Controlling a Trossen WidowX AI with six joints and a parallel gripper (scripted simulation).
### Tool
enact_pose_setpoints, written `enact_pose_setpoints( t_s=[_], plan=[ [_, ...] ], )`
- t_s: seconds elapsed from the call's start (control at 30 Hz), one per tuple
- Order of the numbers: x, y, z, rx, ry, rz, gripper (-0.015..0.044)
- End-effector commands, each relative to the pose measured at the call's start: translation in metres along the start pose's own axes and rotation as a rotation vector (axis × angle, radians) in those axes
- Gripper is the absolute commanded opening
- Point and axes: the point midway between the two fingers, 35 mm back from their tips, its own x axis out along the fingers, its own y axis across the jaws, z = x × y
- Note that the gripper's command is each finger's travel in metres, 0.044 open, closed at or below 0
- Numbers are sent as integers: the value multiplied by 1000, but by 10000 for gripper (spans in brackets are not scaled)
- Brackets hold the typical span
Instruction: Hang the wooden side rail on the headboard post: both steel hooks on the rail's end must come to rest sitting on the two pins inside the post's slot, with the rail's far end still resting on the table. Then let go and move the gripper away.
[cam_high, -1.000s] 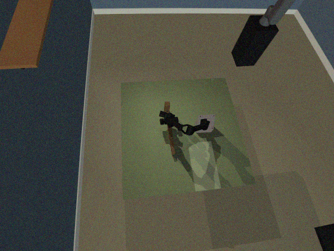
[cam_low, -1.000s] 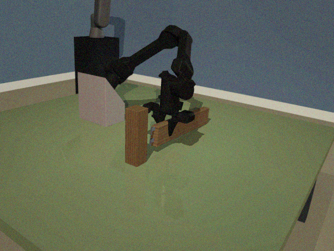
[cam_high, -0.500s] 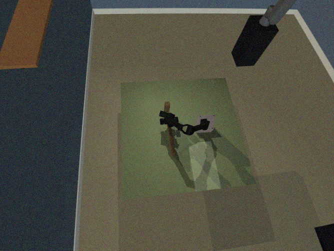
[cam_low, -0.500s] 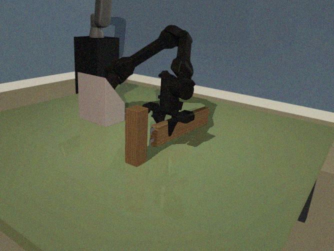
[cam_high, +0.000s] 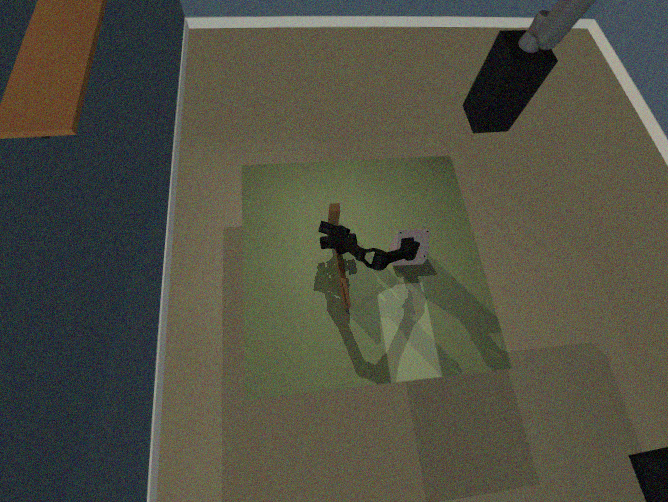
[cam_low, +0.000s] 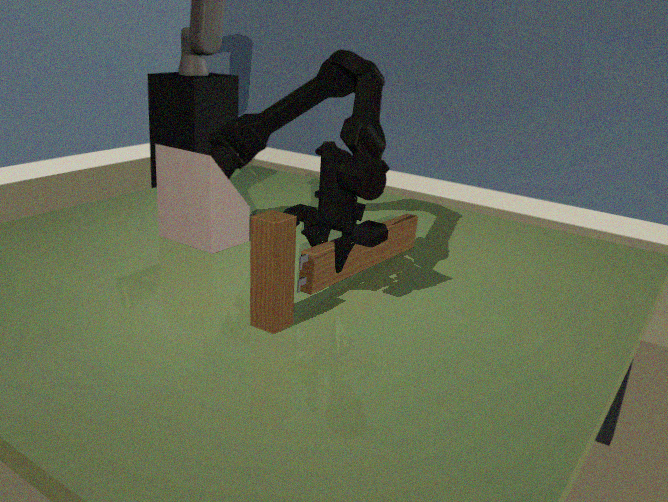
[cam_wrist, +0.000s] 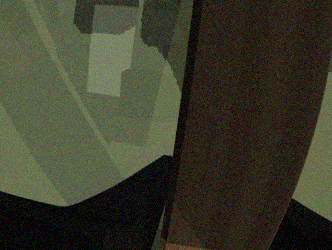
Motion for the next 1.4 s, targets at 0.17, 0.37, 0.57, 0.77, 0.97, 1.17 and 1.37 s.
enact_pose_setpoints(
  t_s=[0.17,0.37,0.57,0.77,0.97,1.17,1.37],
  plan=[
    [-4,-1,-4,-1,3,-9,0],
    [-4,-2,-4,-1,3,-9,0],
    [-5,-2,-5,-1,3,-9,0],
    [-5,-3,-5,-1,3,-9,0],
    [-5,-2,-6,-1,3,-9,0],
    [-4,-1,-7,-1,3,-9,0],
    [-4,-1,-7,-1,3,-9,0]
  ],
)
